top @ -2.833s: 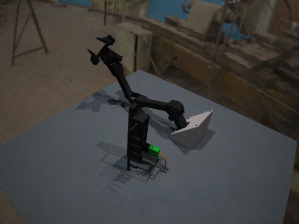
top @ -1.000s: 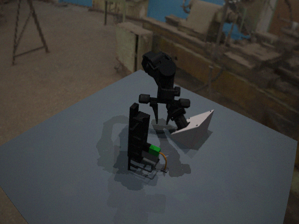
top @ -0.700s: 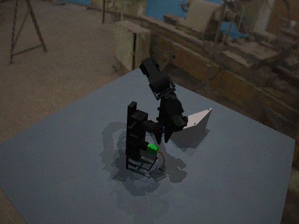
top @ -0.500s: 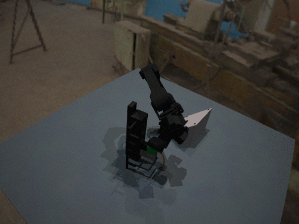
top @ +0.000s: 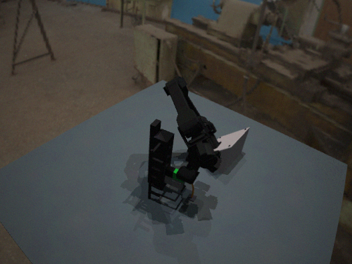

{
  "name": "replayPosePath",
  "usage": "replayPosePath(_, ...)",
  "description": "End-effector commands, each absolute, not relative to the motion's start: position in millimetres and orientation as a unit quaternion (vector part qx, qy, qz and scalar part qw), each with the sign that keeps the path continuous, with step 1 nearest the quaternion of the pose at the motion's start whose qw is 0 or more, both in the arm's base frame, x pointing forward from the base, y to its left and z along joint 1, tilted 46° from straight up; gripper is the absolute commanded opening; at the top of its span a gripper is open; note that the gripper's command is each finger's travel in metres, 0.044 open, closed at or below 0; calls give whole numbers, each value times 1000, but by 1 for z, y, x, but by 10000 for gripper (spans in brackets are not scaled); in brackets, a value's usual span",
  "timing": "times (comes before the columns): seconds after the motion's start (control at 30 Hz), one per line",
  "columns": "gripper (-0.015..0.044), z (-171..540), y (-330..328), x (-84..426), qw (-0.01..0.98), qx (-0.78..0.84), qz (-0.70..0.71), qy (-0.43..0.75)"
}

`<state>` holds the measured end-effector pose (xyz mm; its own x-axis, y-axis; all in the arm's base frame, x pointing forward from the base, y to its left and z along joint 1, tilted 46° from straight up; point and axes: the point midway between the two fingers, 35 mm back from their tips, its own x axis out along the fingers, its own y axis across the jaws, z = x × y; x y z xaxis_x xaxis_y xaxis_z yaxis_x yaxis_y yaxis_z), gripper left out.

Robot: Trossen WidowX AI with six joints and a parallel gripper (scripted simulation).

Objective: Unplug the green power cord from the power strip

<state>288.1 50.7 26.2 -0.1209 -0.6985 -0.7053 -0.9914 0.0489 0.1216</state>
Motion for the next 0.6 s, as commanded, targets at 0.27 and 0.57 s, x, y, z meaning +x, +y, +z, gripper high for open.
replayPosePath(0.27, 160, 38, 38, 289, 236, -617, 309, 684)
replayPosePath(0.57, 160, 48, 28, 289, 236, -617, 308, 684)
